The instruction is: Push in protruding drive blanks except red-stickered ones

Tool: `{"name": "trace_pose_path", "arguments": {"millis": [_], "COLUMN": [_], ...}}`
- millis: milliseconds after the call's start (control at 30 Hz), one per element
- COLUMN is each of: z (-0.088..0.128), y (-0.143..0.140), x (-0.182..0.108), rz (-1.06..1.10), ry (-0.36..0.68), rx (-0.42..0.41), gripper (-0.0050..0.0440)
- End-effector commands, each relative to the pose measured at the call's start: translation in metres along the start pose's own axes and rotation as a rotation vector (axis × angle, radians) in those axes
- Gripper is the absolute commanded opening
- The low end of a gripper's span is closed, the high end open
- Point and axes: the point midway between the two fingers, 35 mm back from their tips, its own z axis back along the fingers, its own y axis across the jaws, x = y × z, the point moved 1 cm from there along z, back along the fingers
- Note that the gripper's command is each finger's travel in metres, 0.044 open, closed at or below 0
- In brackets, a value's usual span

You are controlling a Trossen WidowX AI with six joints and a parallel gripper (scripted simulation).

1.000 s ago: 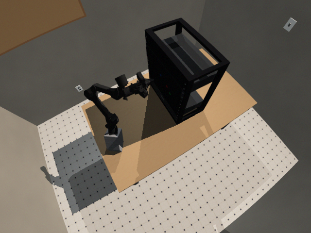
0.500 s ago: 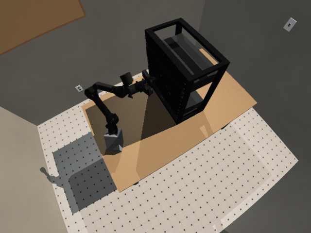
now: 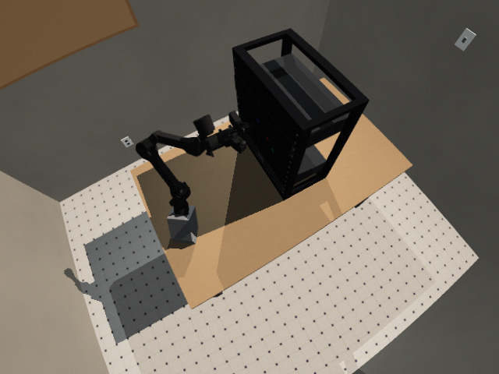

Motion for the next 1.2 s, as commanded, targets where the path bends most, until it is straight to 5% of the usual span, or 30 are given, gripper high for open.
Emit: {"name": "trace_pose_path", "arguments": {"millis": [0,1167], "z": [-0.005,-0.016], "y": [0.013,0.013], "x": [-0.009,-0.009], "rz": [0.018,0.018], "ry": [0.009,0.009], "rx": [0.016,0.016], "gripper": [0.0000,0.0000]}}
